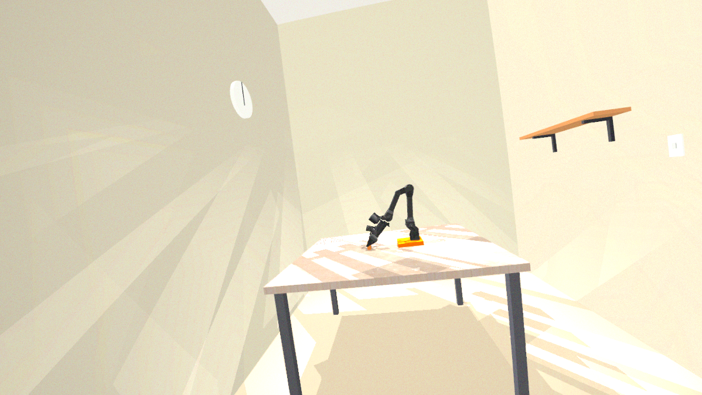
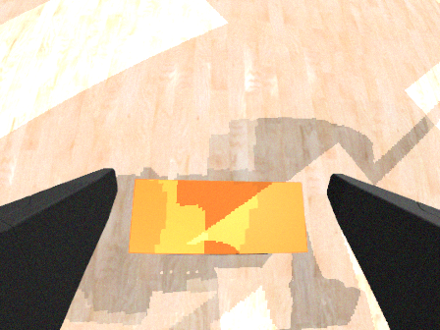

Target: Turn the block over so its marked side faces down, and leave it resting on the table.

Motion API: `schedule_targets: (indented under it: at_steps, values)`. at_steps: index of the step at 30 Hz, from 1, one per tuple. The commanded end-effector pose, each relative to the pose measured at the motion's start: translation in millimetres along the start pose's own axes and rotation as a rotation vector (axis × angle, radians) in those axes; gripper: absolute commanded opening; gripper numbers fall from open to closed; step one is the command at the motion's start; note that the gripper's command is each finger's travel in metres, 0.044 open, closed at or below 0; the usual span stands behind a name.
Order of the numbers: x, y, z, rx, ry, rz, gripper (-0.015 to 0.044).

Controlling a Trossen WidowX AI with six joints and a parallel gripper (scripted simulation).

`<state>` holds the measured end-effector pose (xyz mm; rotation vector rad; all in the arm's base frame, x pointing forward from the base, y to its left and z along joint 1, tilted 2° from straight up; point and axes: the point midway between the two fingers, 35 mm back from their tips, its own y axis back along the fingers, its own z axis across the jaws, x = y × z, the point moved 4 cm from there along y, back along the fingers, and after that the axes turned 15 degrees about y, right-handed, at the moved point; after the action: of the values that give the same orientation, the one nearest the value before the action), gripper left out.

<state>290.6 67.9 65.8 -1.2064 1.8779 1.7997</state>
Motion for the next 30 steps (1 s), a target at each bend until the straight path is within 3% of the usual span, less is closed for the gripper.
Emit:
schedule_targets:
  at_steps: [1,18,30]
  values:
    - [-26,64,-8,-0.062,-0.011,0.156,0.0440]
    - [-26,64,-8,-0.064,-0.011,0.163,0.0440]
    - [-77,52,-21,-0.171,-0.003,0.562,0.0440]
